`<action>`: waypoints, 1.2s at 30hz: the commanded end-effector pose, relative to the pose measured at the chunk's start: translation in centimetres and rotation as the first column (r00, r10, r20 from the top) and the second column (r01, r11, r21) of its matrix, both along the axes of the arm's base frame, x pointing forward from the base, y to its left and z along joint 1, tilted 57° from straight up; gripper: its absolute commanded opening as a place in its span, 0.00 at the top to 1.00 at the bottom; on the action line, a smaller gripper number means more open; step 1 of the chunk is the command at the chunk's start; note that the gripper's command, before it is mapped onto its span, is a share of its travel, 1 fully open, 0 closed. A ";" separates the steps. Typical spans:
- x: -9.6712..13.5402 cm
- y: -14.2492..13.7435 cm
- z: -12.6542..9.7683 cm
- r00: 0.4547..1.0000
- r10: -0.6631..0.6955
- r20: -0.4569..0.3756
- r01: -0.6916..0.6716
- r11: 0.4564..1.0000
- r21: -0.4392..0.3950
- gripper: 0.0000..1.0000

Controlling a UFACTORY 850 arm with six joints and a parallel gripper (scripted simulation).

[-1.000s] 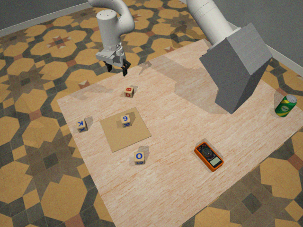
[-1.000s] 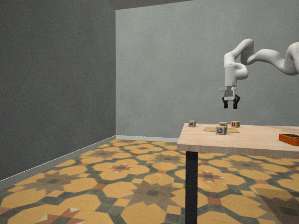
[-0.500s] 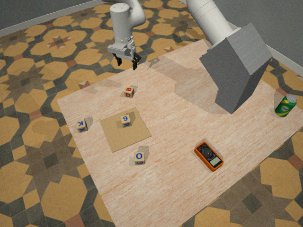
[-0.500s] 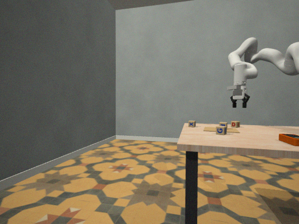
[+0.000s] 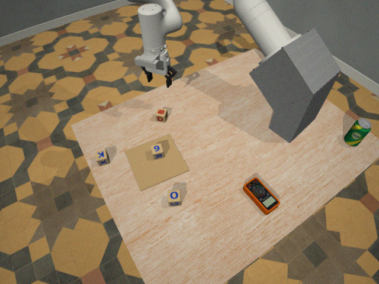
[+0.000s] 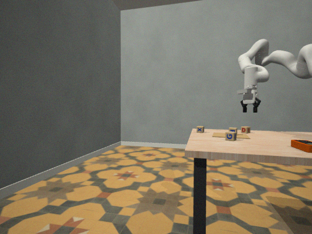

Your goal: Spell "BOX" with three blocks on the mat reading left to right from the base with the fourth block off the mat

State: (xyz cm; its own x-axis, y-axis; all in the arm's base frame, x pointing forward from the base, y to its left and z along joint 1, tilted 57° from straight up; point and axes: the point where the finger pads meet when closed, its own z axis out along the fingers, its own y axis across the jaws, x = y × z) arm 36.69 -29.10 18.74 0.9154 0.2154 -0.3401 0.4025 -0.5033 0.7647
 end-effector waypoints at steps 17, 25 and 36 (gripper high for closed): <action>0.0 0.0 0.0 1.000 0.001 0.001 -0.001 1.000 0.000 0.00; 0.0 0.0 0.0 1.000 0.001 0.001 -0.001 1.000 0.000 0.00; 7.7 2.8 -4.3 0.972 0.131 -0.197 -0.131 0.991 0.014 0.00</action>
State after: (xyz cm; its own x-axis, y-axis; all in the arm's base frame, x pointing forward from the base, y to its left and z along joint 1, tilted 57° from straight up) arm 40.61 -27.55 16.72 0.8585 0.2850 -0.4264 0.5129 -0.4680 0.7197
